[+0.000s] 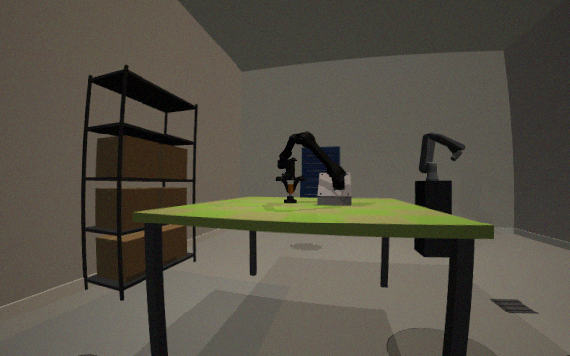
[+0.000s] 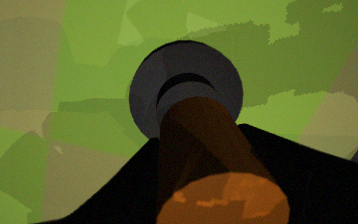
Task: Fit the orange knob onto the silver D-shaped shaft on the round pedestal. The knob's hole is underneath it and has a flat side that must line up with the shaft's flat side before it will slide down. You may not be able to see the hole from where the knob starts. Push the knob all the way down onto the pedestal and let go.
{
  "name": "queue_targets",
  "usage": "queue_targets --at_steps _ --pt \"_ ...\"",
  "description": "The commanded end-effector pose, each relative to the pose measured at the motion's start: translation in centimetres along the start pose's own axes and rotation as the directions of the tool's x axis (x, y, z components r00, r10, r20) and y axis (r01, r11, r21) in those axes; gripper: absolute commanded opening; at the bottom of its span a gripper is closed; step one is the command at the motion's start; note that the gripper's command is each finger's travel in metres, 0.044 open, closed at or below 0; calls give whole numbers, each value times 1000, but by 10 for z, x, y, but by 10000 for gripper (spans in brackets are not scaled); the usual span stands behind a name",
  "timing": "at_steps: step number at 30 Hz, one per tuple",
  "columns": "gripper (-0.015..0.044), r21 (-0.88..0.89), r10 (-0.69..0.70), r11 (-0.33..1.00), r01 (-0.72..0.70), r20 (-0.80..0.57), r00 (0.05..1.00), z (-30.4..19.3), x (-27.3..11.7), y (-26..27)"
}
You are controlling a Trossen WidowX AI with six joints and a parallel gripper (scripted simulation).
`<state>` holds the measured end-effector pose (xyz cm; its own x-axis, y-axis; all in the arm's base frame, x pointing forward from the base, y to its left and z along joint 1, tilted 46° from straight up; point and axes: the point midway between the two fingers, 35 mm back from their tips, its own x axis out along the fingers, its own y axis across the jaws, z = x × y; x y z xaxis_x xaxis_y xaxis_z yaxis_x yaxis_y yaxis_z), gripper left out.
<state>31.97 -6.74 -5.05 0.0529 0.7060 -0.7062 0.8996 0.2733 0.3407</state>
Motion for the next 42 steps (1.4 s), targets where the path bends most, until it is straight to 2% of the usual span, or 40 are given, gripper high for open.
queue_targets --at_steps 1,6,38,42 --pt "0 -52 6 999 -6 2 1000 -1 -4 1" --pt "0 -206 6 979 -5 2 1000 1 -4 2" --pt "0 -206 6 979 -5 2 1000 1 -3 2" --pt "0 -290 6 957 -5 2 1000 1 -4 2"
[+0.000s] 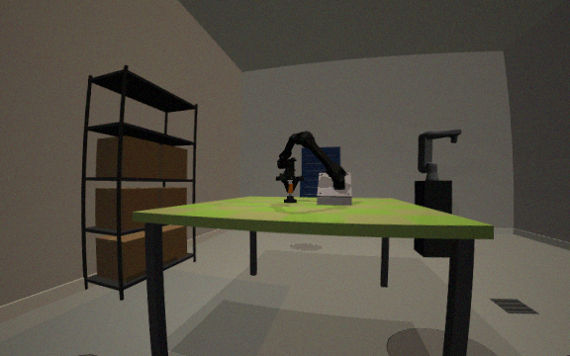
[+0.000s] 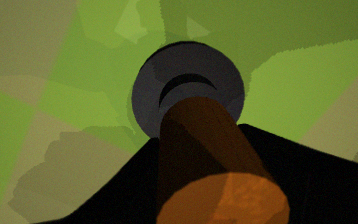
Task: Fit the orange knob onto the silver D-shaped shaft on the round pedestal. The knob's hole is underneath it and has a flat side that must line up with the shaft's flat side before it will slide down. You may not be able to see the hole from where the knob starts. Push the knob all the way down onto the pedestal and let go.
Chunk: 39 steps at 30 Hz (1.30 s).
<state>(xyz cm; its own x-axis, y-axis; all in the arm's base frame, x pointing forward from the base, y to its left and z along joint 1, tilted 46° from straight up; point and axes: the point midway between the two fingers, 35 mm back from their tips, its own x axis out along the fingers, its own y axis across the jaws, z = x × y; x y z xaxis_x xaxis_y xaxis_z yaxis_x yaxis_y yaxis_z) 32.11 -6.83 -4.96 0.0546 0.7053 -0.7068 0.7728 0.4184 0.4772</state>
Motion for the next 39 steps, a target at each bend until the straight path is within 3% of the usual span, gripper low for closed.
queue_targets --at_steps 1,4,33,39 --pt "0 -96 5 995 -4 2 1000 1 -2 0" --pt "0 -179 5 984 -4 2 1000 1 -2 -1" --pt "0 -179 5 984 -4 2 1000 0 -2 1" --pt "0 -342 5 940 -4 2 1000 1 -3 1"
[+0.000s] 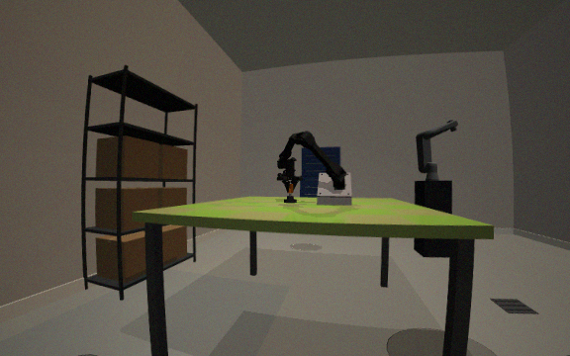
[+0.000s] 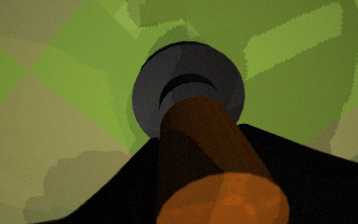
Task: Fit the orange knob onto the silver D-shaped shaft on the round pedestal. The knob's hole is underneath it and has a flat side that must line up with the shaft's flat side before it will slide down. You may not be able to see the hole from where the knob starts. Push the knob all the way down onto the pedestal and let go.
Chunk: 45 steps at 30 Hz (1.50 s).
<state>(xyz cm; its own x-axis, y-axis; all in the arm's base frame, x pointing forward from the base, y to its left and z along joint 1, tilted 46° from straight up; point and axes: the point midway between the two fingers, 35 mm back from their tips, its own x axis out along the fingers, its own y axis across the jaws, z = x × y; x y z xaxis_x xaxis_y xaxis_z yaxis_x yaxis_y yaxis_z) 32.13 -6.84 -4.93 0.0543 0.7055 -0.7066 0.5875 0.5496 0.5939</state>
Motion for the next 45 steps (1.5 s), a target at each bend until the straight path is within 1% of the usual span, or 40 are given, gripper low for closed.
queue_targets --at_steps 1,19,34,36,41,45 --pt "0 -123 4 992 -3 4 1000 1 -2 0" --pt "0 -133 4 991 -3 3 1000 0 3 0" --pt "0 -133 4 991 -3 4 1000 0 -2 1" --pt "0 -159 4 987 -3 4 1000 0 -2 1" --pt "0 -326 4 945 -2 4 1000 1 -2 1" --pt "0 -336 4 942 -2 4 1000 0 -1 0"
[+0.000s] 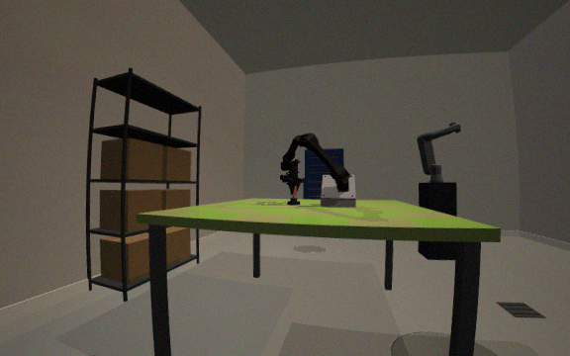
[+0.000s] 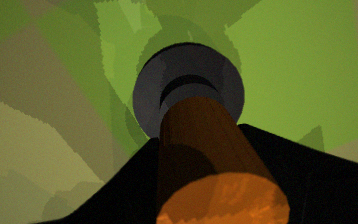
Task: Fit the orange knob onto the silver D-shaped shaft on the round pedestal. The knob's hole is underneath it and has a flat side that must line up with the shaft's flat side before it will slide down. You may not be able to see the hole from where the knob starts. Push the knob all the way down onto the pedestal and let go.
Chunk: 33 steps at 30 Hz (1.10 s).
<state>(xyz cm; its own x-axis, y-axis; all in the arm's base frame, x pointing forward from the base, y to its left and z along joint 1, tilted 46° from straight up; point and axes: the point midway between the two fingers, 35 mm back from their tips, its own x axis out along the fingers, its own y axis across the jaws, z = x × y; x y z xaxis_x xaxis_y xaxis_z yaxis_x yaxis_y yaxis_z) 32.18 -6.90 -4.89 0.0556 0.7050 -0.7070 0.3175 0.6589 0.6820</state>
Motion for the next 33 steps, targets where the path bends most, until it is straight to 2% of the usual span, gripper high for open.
queue_targets --at_steps 1,29,33 --pt "0 -37 3 999 -3 3 1000 0 0 -1" --pt "0 -37 3 999 -3 3 1000 0 -1 1" --pt "0 -124 3 992 -2 3 1000 0 -2 1"
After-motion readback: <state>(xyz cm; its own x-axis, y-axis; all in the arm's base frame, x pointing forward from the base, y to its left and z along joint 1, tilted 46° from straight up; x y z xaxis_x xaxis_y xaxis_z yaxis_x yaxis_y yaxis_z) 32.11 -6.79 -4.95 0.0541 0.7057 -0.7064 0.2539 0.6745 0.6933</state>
